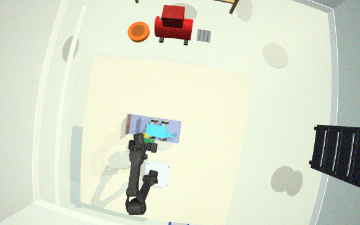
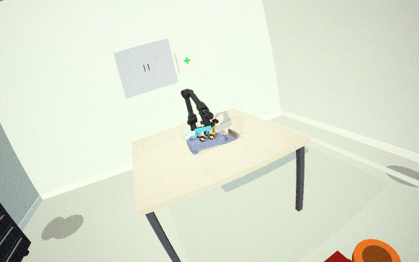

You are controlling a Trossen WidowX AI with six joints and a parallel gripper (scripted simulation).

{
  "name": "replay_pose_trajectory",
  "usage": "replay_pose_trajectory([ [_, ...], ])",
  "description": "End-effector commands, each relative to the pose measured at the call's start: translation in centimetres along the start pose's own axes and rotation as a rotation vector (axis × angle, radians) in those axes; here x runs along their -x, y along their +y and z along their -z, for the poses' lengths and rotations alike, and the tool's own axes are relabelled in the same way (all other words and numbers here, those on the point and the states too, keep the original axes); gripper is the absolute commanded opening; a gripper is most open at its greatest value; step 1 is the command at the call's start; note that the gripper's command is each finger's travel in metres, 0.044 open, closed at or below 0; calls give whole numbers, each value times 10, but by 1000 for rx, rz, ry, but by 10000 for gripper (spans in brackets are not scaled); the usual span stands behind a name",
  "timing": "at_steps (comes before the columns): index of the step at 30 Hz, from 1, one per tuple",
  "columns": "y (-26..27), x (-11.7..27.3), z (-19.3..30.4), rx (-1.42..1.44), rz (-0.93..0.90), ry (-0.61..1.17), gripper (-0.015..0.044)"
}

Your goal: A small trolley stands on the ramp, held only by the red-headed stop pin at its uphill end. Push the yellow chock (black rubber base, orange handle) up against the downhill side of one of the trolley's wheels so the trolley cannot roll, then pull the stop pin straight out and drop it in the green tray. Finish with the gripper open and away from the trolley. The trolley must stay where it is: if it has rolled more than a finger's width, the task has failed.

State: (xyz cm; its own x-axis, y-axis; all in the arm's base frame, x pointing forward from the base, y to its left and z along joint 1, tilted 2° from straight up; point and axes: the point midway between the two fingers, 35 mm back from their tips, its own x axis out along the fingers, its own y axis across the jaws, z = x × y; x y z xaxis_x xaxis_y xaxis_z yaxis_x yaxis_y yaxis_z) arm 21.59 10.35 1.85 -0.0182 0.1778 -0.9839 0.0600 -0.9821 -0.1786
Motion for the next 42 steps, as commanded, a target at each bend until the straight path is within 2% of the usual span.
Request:
replay_pose_trajectory([
  [1,2,-2,-1,2,3,-3,190],
  [37,19,-13,-2,2,2,-3,190],
  [42,18,-11,0,0,-1,2,321],
])
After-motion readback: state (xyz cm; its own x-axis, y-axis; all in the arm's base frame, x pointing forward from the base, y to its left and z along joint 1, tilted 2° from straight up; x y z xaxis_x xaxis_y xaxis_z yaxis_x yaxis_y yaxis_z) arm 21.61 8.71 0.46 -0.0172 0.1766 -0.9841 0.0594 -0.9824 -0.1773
